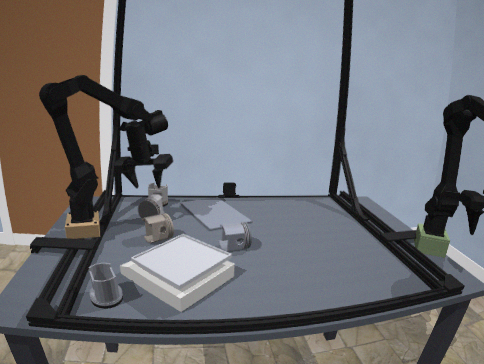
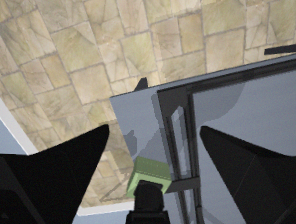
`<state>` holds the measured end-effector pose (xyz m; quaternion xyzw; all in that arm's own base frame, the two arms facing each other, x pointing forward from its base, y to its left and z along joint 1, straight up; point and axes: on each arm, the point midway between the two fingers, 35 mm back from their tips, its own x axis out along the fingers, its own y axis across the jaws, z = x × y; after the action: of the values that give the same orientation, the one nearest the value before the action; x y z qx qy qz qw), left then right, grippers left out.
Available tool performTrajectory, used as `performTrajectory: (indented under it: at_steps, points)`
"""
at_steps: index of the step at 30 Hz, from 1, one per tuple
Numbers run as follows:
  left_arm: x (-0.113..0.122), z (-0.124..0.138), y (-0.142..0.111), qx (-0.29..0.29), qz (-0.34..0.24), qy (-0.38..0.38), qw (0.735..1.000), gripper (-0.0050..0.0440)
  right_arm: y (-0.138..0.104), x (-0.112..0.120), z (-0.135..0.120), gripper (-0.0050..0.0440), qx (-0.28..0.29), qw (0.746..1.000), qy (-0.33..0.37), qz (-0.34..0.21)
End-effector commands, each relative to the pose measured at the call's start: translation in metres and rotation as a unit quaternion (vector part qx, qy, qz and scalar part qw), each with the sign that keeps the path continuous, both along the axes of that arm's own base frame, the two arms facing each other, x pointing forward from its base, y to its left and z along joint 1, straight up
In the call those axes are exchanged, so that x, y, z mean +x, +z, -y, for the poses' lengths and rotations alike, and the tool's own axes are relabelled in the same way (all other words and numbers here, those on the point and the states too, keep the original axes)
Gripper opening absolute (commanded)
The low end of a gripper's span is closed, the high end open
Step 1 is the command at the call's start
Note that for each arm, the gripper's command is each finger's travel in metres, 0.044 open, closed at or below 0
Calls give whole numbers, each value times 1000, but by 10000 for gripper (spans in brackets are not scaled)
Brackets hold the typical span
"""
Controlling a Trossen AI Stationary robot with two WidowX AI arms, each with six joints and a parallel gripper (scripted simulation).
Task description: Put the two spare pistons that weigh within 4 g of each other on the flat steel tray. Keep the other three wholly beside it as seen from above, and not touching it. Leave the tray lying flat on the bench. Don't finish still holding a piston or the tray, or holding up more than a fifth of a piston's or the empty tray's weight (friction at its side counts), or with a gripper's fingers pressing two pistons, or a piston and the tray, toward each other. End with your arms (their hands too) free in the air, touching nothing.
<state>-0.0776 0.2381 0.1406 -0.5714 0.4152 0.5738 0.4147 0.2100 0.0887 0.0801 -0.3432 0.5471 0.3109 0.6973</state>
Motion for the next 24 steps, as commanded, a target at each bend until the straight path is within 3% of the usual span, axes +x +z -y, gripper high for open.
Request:
performTrajectory:
  at_steps: [1,12,24]
  points:
    - [0,0,0,-1,2,-1,1000,440,21,2,-1,378,3,1000,-2,7]
    - [0,0,0,-1,2,-1,1000,440,64,2,-1,378,3,1000,-2,7]
    - [0,0,0,-1,2,-1,1000,440,66,2,-1,378,3,996,-90,-29]
